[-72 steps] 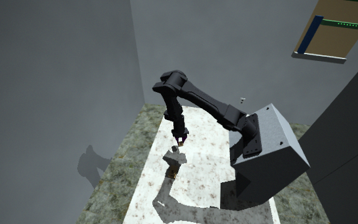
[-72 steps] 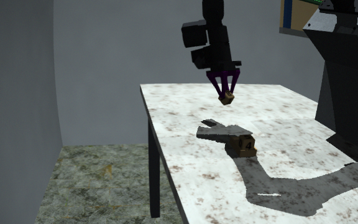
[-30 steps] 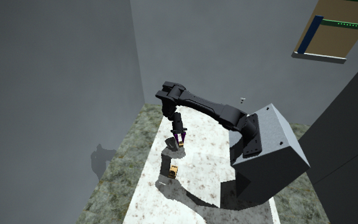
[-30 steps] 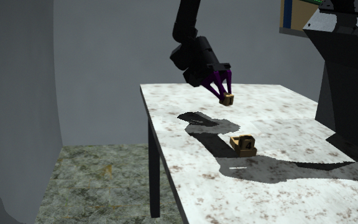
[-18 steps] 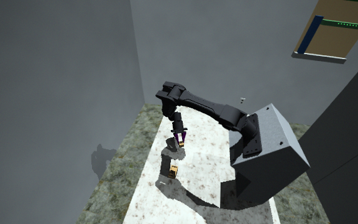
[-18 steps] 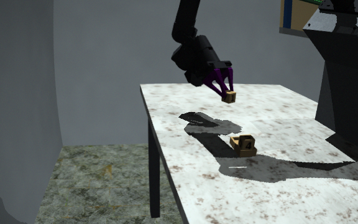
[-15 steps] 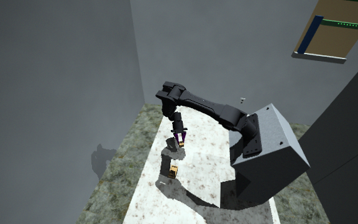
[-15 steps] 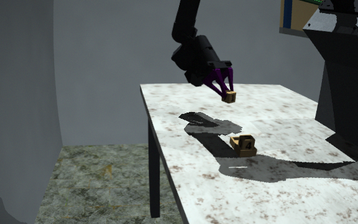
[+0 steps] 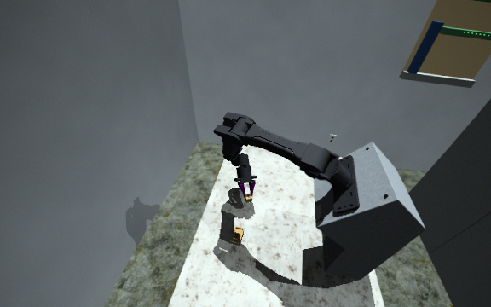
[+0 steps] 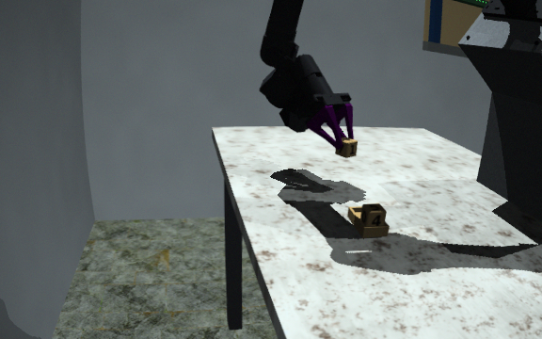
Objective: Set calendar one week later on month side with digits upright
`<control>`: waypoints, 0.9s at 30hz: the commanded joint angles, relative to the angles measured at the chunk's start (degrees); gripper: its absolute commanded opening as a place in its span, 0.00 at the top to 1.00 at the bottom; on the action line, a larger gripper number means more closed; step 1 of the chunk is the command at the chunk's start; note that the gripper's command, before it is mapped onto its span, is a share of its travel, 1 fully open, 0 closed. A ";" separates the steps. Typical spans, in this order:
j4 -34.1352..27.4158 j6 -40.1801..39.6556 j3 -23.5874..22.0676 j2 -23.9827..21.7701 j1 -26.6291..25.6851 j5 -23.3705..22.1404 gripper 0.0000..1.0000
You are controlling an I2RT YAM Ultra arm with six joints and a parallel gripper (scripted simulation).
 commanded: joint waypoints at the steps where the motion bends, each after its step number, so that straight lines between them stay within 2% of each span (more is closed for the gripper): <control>1: 0.08 0.27 0.38 -0.09 -0.13 -0.12 0.74; 13: 0.98 1.37 2.96 2.59 0.62 -0.13 0.74; 27: 2.03 3.17 8.10 7.46 1.85 -0.13 0.74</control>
